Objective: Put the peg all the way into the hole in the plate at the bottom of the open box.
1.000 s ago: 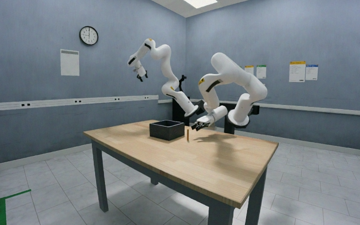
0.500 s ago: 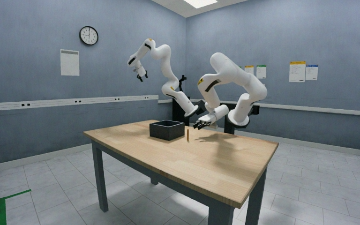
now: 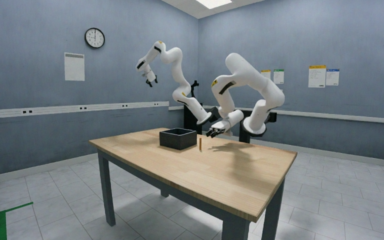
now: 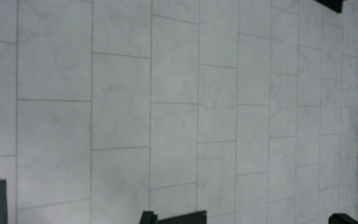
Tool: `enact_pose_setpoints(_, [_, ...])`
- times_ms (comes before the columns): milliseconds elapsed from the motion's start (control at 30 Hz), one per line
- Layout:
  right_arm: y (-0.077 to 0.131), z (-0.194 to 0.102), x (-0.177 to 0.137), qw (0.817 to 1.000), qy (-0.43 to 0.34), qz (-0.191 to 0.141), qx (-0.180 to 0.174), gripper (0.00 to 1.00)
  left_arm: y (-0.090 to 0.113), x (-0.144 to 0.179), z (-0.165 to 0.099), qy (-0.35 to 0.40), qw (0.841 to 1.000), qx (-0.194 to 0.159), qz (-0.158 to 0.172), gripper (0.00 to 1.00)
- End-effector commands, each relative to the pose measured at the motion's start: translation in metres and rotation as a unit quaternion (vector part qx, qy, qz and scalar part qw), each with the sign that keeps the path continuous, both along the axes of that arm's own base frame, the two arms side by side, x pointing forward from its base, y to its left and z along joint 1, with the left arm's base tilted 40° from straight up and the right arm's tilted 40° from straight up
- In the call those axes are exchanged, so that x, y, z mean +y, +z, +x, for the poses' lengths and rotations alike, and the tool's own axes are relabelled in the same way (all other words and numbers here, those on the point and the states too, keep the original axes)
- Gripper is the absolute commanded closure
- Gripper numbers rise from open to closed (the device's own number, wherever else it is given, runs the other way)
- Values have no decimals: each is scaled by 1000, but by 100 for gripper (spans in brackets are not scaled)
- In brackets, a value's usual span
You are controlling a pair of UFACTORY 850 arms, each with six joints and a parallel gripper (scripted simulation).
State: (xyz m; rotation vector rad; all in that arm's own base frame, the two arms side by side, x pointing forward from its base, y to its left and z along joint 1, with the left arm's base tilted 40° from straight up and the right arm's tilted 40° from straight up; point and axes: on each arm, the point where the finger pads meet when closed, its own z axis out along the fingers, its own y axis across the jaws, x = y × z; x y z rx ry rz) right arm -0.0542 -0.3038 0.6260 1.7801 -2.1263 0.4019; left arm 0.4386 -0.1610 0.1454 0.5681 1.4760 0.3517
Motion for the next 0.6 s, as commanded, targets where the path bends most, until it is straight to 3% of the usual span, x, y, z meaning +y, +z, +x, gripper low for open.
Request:
enact_pose_setpoints(0, [1, 0, 0, 1000, 0, -1, 0, 0, 2, -1, -1, 10, 1000, 15, 2, 56])
enact_pose_setpoints(233, [1, 0, 0, 1000, 0, -1, 0, 0, 6, -3, -3, 29, 999, 41, 6, 56])
enact_pose_setpoints(567, [1, 0, 0, 1000, 0, -1, 0, 0, 16, -9, -9, 80, 990, 116, 16, 56])
